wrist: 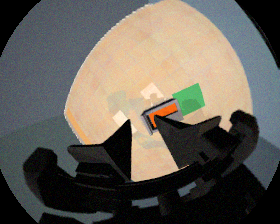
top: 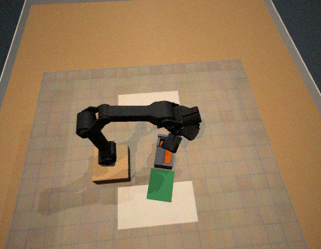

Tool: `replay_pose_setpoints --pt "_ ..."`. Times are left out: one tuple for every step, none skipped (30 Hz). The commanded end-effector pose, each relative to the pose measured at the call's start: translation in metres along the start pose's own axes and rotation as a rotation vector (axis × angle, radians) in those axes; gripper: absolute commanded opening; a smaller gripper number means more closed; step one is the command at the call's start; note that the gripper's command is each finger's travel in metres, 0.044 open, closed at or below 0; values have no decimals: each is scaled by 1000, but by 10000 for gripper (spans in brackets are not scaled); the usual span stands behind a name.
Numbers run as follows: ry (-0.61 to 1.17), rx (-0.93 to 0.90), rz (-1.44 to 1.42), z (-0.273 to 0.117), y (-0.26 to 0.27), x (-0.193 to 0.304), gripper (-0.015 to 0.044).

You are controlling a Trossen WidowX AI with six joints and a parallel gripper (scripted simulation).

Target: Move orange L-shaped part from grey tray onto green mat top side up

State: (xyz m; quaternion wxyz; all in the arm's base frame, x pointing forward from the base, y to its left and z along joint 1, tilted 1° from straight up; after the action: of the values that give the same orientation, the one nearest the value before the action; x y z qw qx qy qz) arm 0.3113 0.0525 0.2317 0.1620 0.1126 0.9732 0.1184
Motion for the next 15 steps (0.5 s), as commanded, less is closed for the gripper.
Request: replay_pose_setpoints --pt "216 128 -232 51 23 41 180" --pt "257 155 -279 60 27 50 180" --pt "285 173 -313 65 29 56 180" --pt "302 185 -335 69 30 60 180" --pt "309 189 -343 70 31 62 180" --pt "309 189 -343 70 31 62 180" --pt "309 189 -343 70 31 62 180" --pt "309 189 -343 70 31 62 180" --pt "309 189 -343 70 31 62 180" --pt "309 189 -343 73 30 62 180" --pt "308 189 -343 79 29 63 180" --pt "308 189 -343 86 28 65 180" --pt "308 189 -343 95 26 67 180" --pt "308 189 -343 105 24 69 180" --pt "309 189 -343 117 20 73 180"
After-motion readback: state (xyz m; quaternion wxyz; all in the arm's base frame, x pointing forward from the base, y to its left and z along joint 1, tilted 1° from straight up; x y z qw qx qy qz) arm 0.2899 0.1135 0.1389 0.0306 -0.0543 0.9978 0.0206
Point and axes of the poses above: the point midway between the two fingers, 35 mm back from their tips, its own z axis out along the fingers, its own y axis across the jaws, x = y × z, the point moved 5 cm from there along -z, back along the fingers, and after that the axes turned 15 degrees about -z, right-handed, at the moved point
